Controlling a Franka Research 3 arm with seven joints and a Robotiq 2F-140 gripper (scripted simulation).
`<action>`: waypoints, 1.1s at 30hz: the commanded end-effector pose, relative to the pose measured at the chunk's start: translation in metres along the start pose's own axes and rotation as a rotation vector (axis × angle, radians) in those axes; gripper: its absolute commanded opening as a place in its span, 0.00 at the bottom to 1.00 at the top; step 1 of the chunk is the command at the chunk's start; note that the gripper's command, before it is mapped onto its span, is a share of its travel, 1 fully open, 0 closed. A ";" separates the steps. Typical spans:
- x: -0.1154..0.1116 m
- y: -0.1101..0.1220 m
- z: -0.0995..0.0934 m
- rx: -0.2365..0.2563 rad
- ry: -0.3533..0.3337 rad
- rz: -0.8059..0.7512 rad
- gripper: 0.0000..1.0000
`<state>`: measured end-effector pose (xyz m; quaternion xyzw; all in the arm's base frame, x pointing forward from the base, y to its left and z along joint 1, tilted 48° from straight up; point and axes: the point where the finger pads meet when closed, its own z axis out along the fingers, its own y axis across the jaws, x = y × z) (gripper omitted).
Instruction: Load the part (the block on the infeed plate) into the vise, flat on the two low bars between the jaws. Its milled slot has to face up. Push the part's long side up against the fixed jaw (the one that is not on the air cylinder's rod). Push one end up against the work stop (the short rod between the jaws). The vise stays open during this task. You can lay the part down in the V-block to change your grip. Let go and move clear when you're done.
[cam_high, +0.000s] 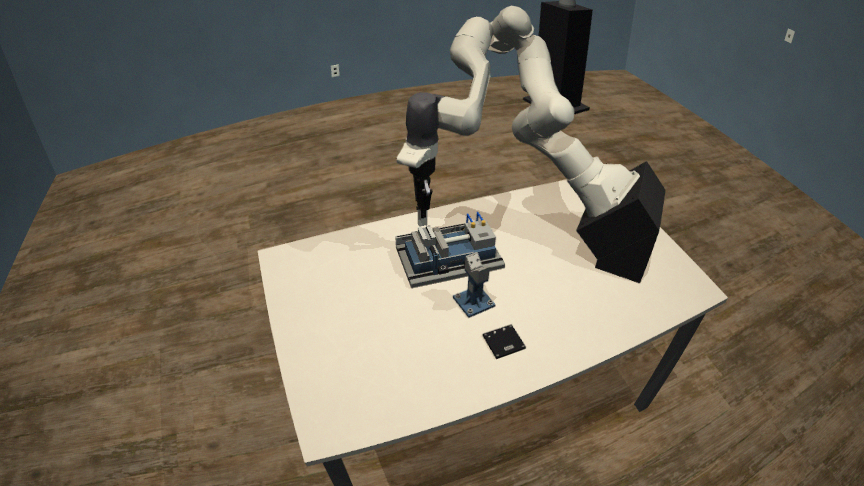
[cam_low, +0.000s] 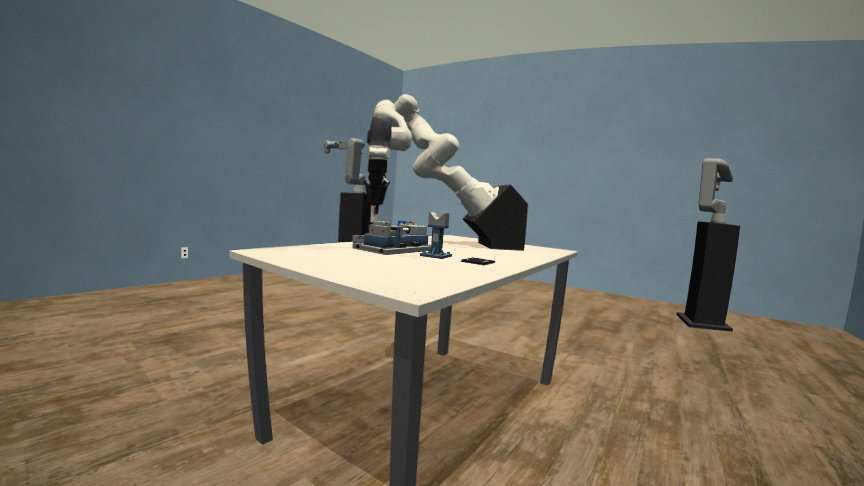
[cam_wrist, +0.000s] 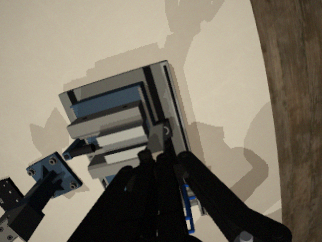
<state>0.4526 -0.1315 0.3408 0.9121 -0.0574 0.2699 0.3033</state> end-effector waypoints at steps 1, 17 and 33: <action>0.001 -0.001 0.000 0.000 0.003 0.003 0.00; 0.001 -0.003 0.000 0.000 0.003 0.003 0.00; 0.001 -0.007 0.000 0.000 0.003 0.003 0.00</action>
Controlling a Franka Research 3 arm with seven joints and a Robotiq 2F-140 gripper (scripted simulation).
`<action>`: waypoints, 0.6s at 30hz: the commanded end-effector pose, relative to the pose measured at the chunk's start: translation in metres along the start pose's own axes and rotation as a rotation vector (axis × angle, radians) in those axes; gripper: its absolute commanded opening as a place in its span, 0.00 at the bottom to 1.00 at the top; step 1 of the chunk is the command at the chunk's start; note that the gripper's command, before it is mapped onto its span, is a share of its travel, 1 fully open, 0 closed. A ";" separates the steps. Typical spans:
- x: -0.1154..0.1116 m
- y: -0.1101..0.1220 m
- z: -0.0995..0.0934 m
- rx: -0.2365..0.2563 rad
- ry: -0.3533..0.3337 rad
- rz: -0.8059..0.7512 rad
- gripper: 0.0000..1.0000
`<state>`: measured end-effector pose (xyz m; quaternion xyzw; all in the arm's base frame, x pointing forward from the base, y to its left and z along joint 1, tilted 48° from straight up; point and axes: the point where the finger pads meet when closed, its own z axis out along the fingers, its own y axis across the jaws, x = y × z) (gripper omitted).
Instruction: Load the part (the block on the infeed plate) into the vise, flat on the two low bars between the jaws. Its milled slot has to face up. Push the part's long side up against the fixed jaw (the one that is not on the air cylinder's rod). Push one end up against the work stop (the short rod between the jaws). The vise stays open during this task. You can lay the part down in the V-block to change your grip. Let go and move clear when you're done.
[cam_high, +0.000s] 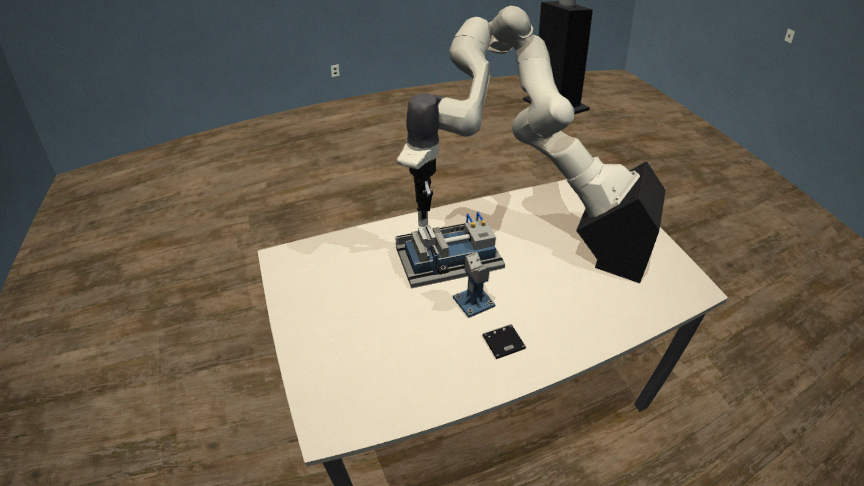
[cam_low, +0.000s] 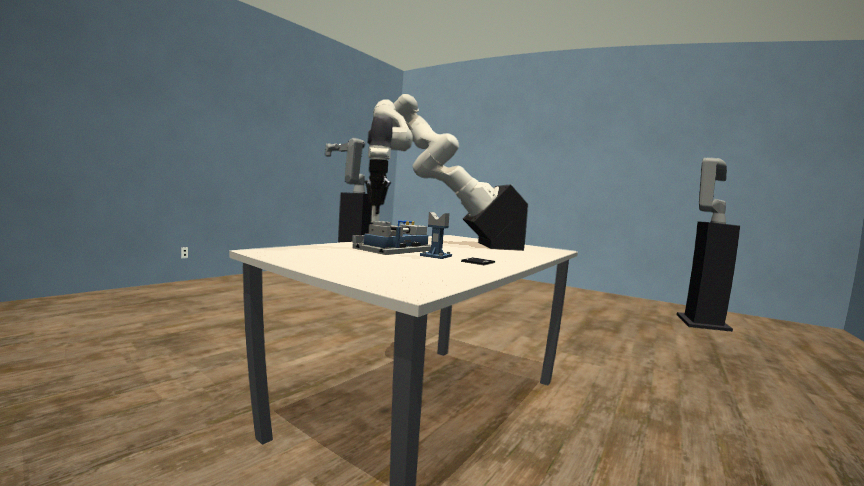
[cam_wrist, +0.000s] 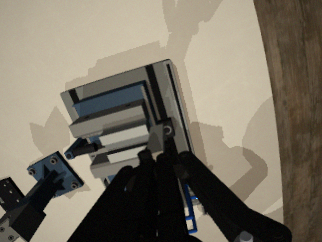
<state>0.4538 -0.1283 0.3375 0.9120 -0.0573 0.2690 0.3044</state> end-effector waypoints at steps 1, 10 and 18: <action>0.001 -0.002 -0.001 0.002 0.004 0.004 0.00; 0.001 -0.005 -0.001 0.002 0.004 0.004 0.00; 0.001 -0.007 -0.001 0.002 0.004 0.004 0.00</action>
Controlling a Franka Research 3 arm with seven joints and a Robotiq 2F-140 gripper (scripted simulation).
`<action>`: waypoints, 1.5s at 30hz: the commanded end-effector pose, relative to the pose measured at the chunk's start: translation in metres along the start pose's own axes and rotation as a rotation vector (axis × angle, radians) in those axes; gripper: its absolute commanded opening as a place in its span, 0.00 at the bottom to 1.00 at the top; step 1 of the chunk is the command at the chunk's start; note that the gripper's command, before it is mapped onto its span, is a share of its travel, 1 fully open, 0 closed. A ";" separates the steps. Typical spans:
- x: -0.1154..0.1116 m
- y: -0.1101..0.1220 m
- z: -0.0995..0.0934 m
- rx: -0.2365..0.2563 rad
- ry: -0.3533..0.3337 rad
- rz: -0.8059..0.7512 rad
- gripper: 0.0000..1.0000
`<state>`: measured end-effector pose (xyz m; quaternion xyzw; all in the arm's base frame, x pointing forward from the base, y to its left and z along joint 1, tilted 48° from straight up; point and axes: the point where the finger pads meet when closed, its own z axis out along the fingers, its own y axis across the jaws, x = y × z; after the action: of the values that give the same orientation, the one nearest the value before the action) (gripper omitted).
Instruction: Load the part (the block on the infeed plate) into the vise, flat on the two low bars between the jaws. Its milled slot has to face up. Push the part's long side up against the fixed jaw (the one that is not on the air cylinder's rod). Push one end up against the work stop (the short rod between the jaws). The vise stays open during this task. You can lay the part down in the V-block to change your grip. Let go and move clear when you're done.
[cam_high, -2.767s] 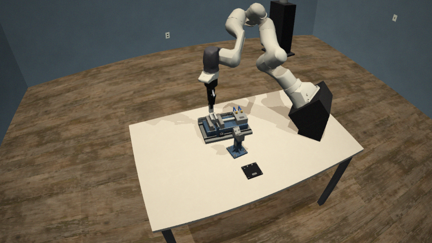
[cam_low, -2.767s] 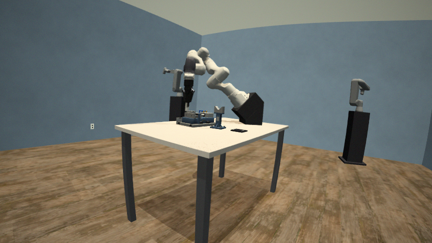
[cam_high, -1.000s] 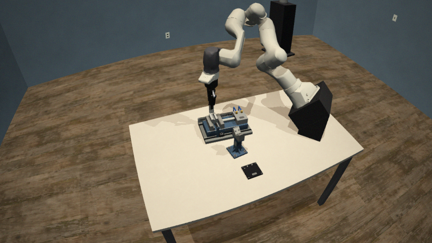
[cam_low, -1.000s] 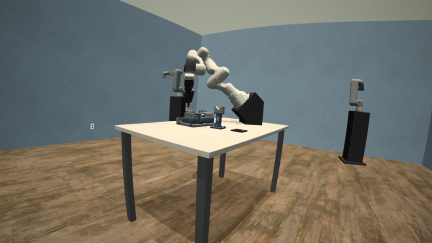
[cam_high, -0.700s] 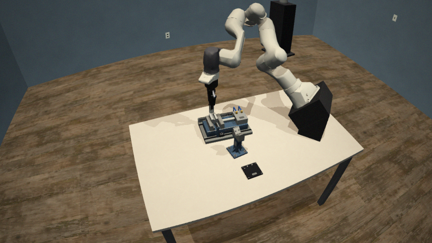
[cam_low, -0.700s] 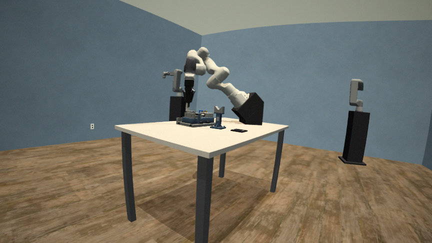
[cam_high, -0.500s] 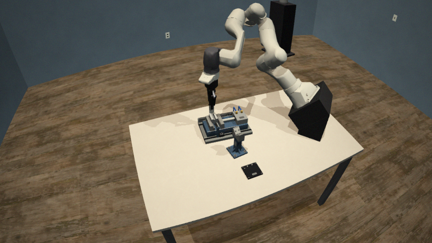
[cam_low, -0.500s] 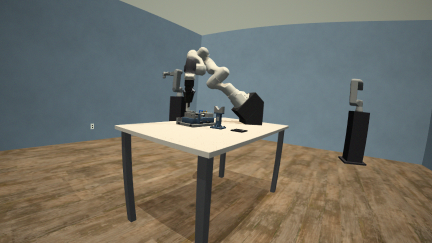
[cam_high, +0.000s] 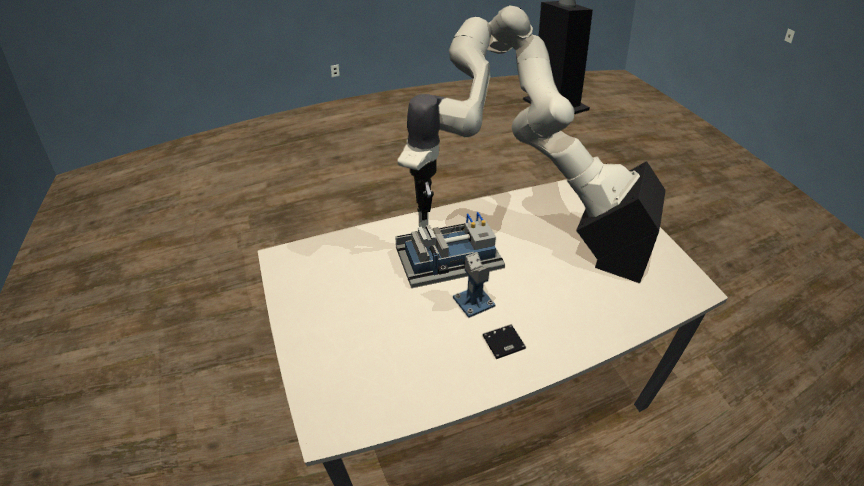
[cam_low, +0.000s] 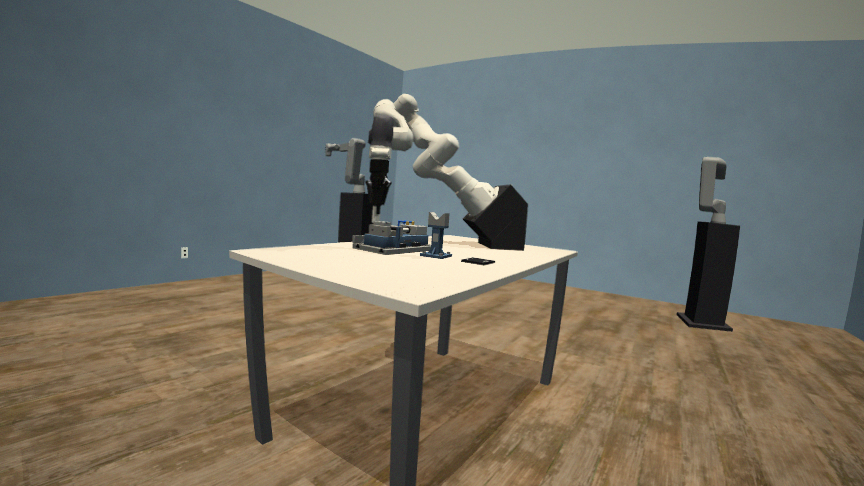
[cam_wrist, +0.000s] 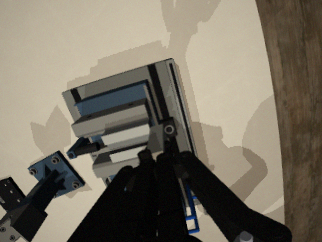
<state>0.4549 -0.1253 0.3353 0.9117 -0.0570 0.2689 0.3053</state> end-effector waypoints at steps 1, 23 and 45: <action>0.001 -0.003 -0.001 0.003 0.004 0.006 0.00; 0.001 -0.009 -0.001 0.003 0.004 0.006 0.00; 0.002 -0.015 -0.001 0.003 0.004 0.006 0.00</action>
<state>0.4579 -0.1168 0.3292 0.9112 -0.0564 0.2688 0.3069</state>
